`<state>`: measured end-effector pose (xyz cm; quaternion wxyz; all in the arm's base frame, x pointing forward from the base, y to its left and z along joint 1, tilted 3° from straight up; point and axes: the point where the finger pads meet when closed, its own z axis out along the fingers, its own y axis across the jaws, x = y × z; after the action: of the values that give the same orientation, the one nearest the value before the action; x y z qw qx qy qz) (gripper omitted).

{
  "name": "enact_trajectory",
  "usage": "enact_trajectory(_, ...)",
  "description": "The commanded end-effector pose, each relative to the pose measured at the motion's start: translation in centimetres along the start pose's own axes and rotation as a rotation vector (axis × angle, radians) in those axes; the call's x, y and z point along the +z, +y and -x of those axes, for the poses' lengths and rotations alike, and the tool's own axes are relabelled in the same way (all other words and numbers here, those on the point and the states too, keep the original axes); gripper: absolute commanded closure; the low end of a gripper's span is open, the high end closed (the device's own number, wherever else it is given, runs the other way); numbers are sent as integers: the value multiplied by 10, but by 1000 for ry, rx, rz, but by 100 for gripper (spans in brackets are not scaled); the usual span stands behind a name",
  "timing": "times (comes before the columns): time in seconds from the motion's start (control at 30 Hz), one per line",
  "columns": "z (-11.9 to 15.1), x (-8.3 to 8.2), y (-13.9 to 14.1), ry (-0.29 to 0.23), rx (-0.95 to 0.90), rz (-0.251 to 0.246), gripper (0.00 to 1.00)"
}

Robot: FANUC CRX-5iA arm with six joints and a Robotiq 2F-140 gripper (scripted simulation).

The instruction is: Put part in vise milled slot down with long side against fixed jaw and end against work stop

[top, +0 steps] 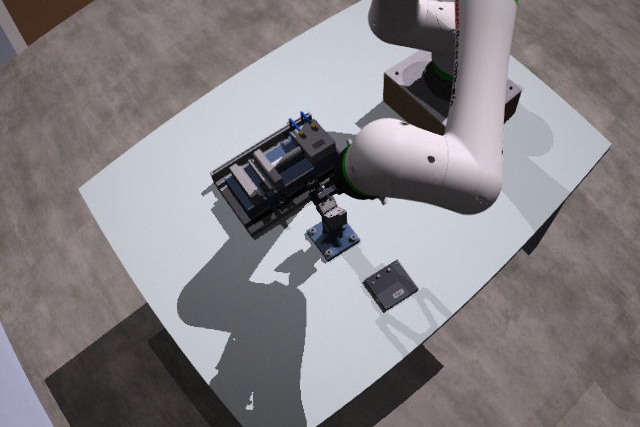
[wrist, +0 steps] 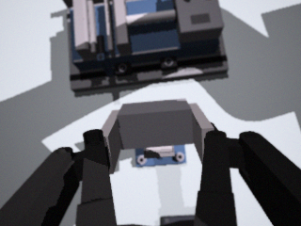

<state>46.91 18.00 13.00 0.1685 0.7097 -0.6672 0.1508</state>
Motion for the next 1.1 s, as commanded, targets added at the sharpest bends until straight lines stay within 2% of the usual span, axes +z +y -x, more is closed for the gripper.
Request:
enact_trajectory(0.0,1,0,0,48,1,1,100)
enact_trajectory(0.1,1,0,0,59,1,1,100)
enact_trajectory(0.6,5,1,0,205,1,1,100)
enact_trajectory(1.07,7,1,0,275,0,1,100)
